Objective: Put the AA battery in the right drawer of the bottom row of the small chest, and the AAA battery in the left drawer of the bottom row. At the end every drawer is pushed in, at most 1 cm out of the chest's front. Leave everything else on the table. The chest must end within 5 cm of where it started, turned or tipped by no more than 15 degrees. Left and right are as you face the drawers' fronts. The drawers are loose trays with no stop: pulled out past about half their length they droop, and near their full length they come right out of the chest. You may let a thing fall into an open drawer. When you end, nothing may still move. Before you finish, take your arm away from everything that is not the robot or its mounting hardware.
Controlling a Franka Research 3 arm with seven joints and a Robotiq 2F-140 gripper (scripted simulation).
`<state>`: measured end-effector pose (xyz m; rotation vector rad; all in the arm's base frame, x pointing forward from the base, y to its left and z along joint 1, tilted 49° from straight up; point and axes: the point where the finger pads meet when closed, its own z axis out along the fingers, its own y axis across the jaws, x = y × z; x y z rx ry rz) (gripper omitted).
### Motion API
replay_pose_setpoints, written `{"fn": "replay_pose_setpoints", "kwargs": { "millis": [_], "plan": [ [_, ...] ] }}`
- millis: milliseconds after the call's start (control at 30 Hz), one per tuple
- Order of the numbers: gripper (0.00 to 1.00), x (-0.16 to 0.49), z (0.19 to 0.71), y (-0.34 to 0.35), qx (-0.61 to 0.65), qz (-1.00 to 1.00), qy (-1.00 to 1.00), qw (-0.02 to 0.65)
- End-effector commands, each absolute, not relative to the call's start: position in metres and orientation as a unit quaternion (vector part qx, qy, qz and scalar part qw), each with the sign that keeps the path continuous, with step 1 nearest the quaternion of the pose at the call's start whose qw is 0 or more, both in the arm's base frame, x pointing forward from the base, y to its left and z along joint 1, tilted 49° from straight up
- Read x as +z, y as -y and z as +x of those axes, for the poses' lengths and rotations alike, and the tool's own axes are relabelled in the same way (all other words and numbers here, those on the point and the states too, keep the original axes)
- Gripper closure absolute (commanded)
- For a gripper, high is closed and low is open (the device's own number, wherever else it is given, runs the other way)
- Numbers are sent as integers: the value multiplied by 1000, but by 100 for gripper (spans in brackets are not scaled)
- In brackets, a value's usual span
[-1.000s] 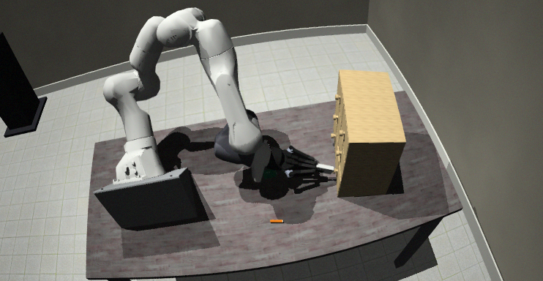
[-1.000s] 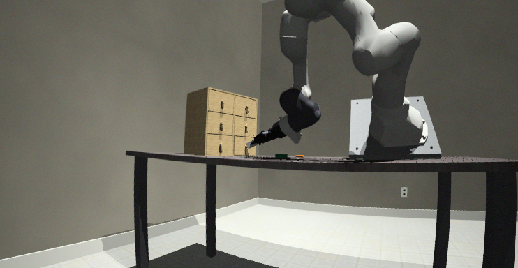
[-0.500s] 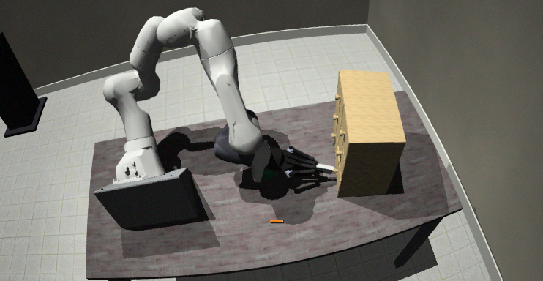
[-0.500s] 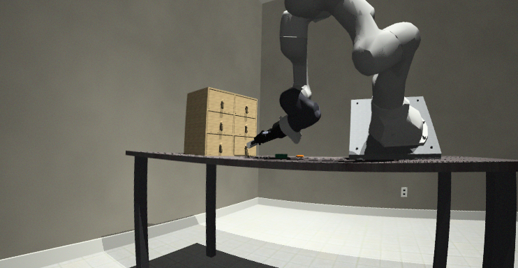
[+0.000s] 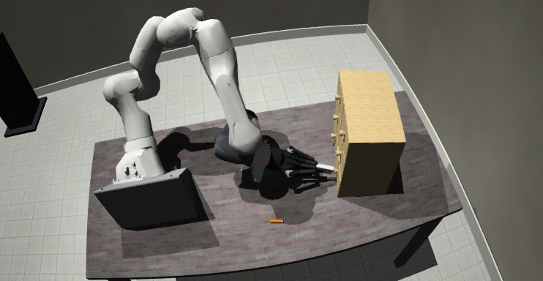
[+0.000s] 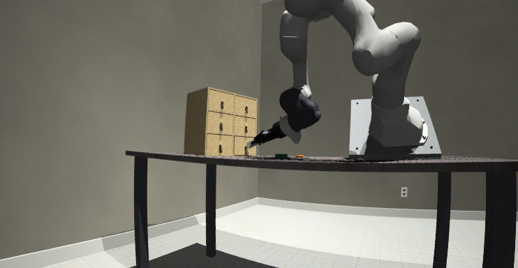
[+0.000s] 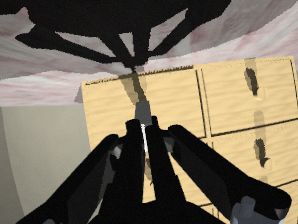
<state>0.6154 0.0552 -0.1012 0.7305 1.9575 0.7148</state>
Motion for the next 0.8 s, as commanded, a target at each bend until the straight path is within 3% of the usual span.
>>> {"fn": "replay_pose_setpoints", "kwargs": {
  "millis": [0, 433, 767],
  "plan": [
    [100, -102, 616, -57, 288, 295, -793, 449],
    [100, -101, 613, -57, 288, 295, -793, 449],
    [100, -92, 571, -60, 288, 295, -793, 449]
  ]
}}
